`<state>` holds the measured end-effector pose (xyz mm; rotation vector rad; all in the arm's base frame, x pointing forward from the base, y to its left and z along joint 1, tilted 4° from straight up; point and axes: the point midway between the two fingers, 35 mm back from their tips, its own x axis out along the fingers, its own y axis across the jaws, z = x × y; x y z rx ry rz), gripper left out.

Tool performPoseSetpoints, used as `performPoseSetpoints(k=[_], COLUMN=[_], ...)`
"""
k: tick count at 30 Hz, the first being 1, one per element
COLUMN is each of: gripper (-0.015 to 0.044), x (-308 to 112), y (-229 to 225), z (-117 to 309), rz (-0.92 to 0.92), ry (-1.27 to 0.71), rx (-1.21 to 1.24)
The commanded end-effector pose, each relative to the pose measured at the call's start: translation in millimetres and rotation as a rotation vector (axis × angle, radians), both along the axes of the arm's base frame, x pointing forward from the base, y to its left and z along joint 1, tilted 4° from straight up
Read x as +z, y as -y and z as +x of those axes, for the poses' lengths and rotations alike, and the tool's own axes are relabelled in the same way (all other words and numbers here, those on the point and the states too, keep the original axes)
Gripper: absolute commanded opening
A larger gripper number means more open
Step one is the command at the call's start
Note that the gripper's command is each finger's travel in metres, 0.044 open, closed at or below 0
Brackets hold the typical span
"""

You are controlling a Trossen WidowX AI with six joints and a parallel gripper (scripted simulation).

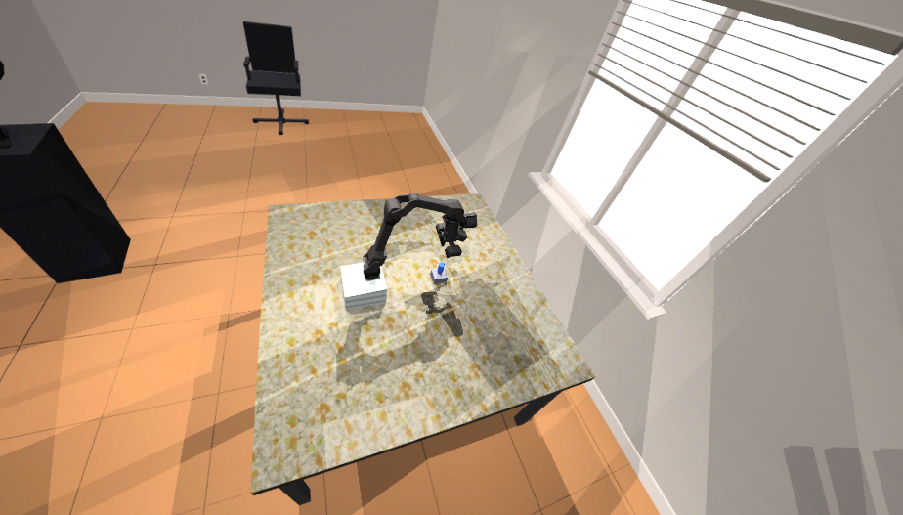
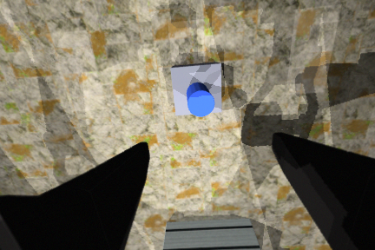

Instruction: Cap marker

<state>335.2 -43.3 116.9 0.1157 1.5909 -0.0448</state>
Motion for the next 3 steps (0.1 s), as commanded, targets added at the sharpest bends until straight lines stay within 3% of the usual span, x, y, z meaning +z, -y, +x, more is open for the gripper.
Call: performPoseSetpoints(k=[1, 3], gripper=[0.0440, 0.0440], x=[0.2, 0.2], y=[0.2, 0.2], z=[-0.2, -0.2], rz=[-0.001, -0.001], ry=[-0.001, -0.001], rx=[0.005, 0.005])
